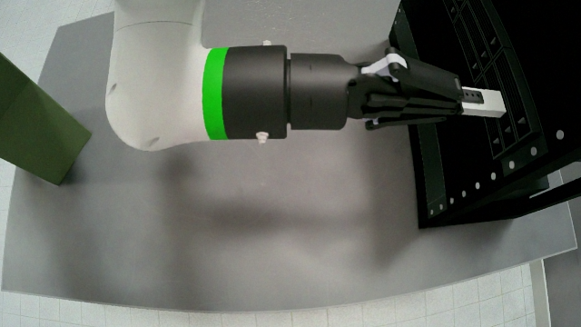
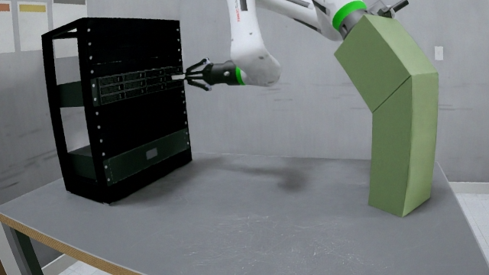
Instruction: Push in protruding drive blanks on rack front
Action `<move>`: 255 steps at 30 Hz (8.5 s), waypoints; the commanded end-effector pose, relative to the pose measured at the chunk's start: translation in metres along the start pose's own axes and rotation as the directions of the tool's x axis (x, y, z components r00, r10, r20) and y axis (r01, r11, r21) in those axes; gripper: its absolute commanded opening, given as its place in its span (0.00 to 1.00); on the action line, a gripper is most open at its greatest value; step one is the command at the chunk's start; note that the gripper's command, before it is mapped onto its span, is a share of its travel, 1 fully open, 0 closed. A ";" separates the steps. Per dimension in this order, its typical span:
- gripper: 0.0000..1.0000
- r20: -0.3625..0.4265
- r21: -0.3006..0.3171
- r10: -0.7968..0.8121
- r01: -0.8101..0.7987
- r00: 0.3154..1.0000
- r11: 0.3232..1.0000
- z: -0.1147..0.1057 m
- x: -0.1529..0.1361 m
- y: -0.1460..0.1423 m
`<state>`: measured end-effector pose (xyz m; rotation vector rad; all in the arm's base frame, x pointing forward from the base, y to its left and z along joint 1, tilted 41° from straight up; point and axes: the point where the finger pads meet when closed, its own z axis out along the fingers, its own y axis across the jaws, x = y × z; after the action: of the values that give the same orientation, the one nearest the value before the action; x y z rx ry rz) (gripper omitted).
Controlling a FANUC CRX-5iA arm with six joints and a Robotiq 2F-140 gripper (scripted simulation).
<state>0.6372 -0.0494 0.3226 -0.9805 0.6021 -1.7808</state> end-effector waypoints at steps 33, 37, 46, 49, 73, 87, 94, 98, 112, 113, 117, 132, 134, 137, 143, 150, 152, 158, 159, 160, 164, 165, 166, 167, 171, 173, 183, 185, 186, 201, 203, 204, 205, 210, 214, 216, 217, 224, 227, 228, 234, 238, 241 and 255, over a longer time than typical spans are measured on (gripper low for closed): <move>0.10 0.000 0.001 0.000 0.000 1.000 1.000 0.000 0.000 -0.001; 0.10 0.000 0.001 0.000 0.000 1.000 1.000 0.000 0.000 -0.001; 0.10 0.000 0.001 0.000 0.000 1.000 1.000 0.000 0.000 -0.001; 0.10 0.000 0.001 0.000 0.000 1.000 1.000 0.000 0.000 -0.001; 0.10 0.000 0.001 0.000 0.000 1.000 1.000 0.000 0.000 -0.001; 0.10 0.000 0.001 0.000 0.000 1.000 1.000 0.000 0.000 -0.001; 0.10 0.000 0.001 0.000 0.000 1.000 1.000 0.000 0.000 -0.001; 0.10 0.000 0.001 0.000 0.000 1.000 1.000 0.000 0.000 -0.001; 0.10 0.000 0.001 0.000 0.000 1.000 1.000 0.000 0.000 -0.001; 0.10 0.000 0.001 0.000 0.000 1.000 1.000 0.000 0.000 -0.001; 0.10 0.000 0.001 0.000 0.000 1.000 1.000 0.000 0.000 -0.001; 0.10 0.000 0.001 0.000 0.000 1.000 1.000 0.001 0.000 -0.001; 0.10 0.000 0.001 0.000 0.000 1.000 1.000 0.001 0.000 -0.001; 0.10 0.000 0.001 0.000 0.000 1.000 1.000 0.001 0.000 -0.001; 0.10 0.000 0.001 0.000 0.000 1.000 1.000 0.001 0.000 -0.001; 0.10 0.000 0.001 0.000 0.000 1.000 1.000 0.001 0.000 -0.001; 0.10 0.000 0.001 0.000 0.000 1.000 1.000 0.001 0.000 -0.001; 0.10 0.000 0.001 0.000 0.000 1.000 1.000 0.001 0.000 -0.001; 0.10 0.000 0.001 0.000 0.000 1.000 1.000 0.001 0.000 -0.001; 0.10 0.000 0.001 0.000 0.000 1.000 1.000 0.001 0.000 -0.001; 0.10 0.000 0.001 0.000 0.000 1.000 1.000 0.001 0.000 -0.001; 0.10 0.000 0.001 0.000 0.000 1.000 1.000 0.001 0.000 -0.001; 0.10 0.000 0.001 0.000 0.000 1.000 1.000 0.001 0.000 -0.001; 0.10 0.000 0.001 0.000 0.000 1.000 1.000 0.001 0.000 -0.001; 0.10 0.000 0.001 0.000 0.000 1.000 1.000 0.001 0.000 -0.001; 0.10 0.000 0.001 0.000 0.000 1.000 1.000 0.001 0.000 -0.001; 0.10 0.000 0.001 0.000 0.000 1.000 1.000 0.001 0.000 -0.001; 0.10 0.000 0.001 0.000 0.000 1.000 1.000 0.001 0.000 -0.001; 0.10 0.000 0.001 0.000 0.000 1.000 1.000 0.001 0.000 -0.001; 0.10 0.000 0.001 0.000 0.000 1.000 1.000 0.001 0.000 -0.001; 0.10 0.000 0.001 0.000 0.000 1.000 1.000 0.001 0.000 -0.001; 0.10 0.000 0.001 0.000 0.000 1.000 1.000 0.001 0.000 -0.001; 0.10 0.000 0.001 0.000 0.000 1.000 1.000 0.001 0.000 -0.001; 0.10 0.000 0.001 0.000 0.000 1.000 1.000 0.001 0.000 -0.001; 0.10 0.000 0.001 0.000 0.000 1.000 1.000 -0.001 0.000 -0.001; 0.10 0.000 0.001 0.000 0.000 1.000 1.000 -0.004 0.000 -0.001; 0.10 0.000 0.001 0.000 0.000 1.000 1.000 -0.008 0.000 -0.001; 0.10 0.000 0.001 0.000 0.000 1.000 1.000 -0.033 0.000 -0.001; 0.10 0.000 0.001 0.000 0.000 1.000 1.000 -0.051 0.000 -0.001; 0.10 0.000 0.001 0.000 0.000 1.000 1.000 -0.057 0.000 -0.001; 0.10 0.000 0.001 0.000 0.000 1.000 1.000 -0.079 0.000 0.000; 0.10 0.000 0.001 0.000 0.000 1.000 1.000 -0.082 0.000 -0.001; 0.10 0.000 0.001 0.000 0.000 1.000 1.000 -0.082 0.000 -0.001; 0.10 0.000 0.001 0.000 0.000 1.000 1.000 -0.069 0.000 -0.029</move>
<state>0.5595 -0.0404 0.3022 -0.9801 0.6014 -1.7807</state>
